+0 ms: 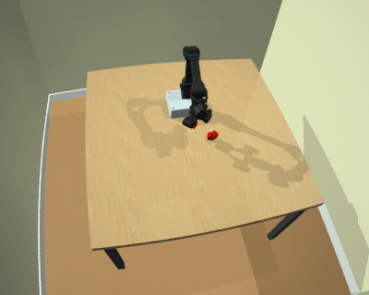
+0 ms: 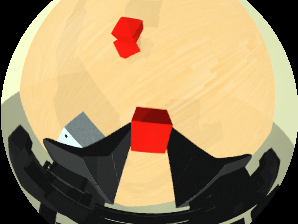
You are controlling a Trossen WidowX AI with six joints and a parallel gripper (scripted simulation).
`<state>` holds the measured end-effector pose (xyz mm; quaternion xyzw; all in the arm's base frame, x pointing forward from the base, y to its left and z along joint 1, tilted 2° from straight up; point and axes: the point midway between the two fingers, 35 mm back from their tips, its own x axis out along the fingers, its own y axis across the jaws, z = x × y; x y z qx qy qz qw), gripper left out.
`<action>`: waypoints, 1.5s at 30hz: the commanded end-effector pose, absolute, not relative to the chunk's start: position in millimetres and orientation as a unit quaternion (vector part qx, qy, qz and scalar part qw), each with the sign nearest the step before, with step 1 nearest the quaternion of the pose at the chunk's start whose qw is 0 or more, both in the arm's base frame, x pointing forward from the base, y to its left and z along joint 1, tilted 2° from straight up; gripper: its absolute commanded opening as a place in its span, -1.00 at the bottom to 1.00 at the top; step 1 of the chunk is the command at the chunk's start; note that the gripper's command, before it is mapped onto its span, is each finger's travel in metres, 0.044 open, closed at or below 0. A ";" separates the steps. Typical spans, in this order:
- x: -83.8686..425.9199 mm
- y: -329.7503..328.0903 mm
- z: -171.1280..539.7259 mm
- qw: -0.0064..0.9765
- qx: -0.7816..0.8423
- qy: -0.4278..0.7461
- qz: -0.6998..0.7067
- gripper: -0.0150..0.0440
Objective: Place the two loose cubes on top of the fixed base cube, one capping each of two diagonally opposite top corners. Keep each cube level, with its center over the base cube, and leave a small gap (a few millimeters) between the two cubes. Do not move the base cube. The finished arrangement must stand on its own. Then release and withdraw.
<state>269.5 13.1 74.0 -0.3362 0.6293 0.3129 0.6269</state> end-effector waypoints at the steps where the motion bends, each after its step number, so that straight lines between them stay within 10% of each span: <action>1: 269.6 13.0 85.8 0.630 -0.337 0.628 0.310 -0.14; 45: 267.5 109.5 48.7 0.665 -0.260 0.658 0.240 -0.14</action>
